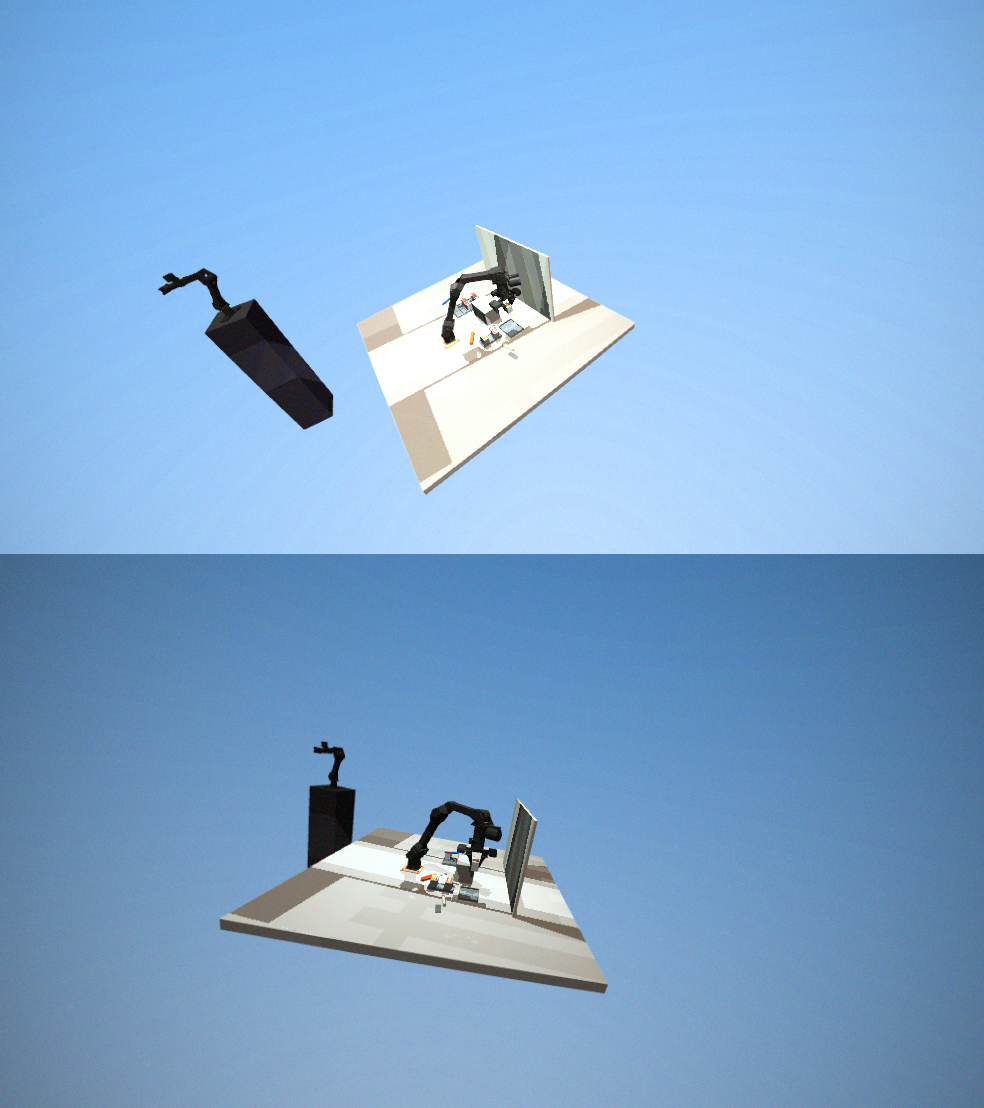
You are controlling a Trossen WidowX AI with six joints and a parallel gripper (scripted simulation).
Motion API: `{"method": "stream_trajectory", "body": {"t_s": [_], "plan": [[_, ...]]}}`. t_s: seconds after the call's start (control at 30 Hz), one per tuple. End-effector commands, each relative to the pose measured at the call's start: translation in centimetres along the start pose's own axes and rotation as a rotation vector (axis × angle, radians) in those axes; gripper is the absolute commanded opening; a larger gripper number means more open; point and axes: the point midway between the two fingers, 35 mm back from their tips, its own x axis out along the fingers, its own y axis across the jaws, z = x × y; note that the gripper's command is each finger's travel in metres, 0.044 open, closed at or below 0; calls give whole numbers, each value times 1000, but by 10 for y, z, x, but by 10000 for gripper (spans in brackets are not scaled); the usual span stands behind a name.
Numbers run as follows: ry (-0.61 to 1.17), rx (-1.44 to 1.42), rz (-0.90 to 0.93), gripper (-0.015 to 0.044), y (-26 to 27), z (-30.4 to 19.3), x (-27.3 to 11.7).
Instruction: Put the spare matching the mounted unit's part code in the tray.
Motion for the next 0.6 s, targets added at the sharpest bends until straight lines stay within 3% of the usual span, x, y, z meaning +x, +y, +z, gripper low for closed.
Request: {"method": "stream_trajectory", "body": {"t_s": [0.0, 0.57], "plan": [[2, -4, 5, 0, 0, -1, 4], [0, -4, 8, 0, -1, -1, 16]]}}
